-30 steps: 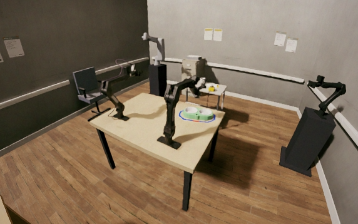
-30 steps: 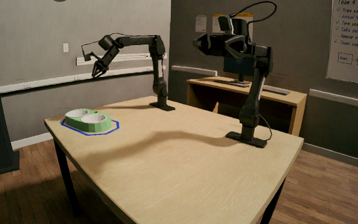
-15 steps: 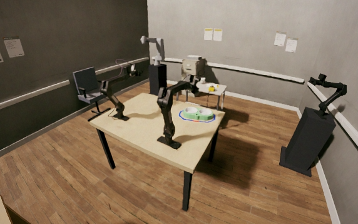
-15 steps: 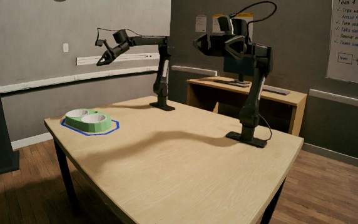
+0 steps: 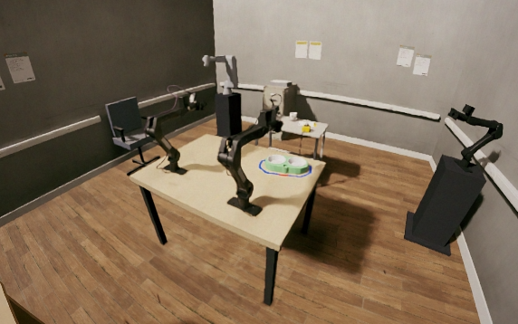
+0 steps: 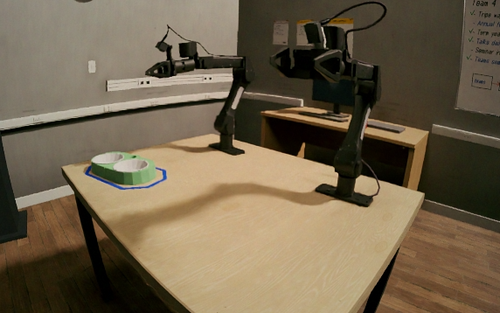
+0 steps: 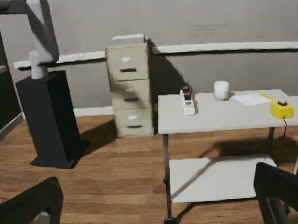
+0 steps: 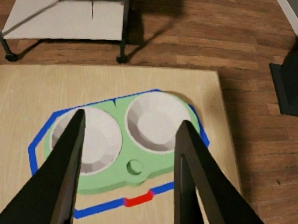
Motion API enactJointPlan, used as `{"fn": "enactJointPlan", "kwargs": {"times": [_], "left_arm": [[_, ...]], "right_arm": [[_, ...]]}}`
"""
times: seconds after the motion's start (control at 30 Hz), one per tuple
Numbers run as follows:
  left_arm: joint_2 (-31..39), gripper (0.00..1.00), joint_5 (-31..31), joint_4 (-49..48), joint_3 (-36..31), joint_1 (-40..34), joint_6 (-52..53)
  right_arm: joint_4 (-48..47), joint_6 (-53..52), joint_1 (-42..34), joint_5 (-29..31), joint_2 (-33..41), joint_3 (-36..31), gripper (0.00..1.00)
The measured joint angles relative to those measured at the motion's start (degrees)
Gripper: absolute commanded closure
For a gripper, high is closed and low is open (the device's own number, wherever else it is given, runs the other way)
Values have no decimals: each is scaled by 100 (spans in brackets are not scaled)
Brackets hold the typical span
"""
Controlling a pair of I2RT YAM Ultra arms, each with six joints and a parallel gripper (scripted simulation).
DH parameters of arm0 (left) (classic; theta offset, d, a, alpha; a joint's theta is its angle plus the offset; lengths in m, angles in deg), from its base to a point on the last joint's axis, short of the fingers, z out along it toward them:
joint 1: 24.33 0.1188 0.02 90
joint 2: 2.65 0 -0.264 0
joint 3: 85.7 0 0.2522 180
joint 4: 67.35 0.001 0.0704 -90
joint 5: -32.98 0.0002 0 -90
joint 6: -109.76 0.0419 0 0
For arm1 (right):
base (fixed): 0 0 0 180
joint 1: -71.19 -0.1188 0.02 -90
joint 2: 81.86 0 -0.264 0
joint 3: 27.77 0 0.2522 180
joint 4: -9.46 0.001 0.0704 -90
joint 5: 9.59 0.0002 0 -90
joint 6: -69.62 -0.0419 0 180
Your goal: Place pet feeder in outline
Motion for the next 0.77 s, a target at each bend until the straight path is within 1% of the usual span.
{"fn": "enactJointPlan", "kwargs": {"times": [0.07, 0.13, 0.4, 0.77], "left_arm": [[0, 0, 0, 0, 0, 0, 0], [0, 0, 0, 0, 0, 0, 0], [0, 0, 0, 0, 0, 0, 0], [0, 0, 0, 0, 0, 0, 0]], "right_arm": [[-229, 199, 0, 0, 208, -221, 53], [-382, 297, -9, -24, 308, -306, 53], [-686, 306, -9, -87, 363, -278, 53], [-723, 306, -9, -87, 358, -280, 53]]}}
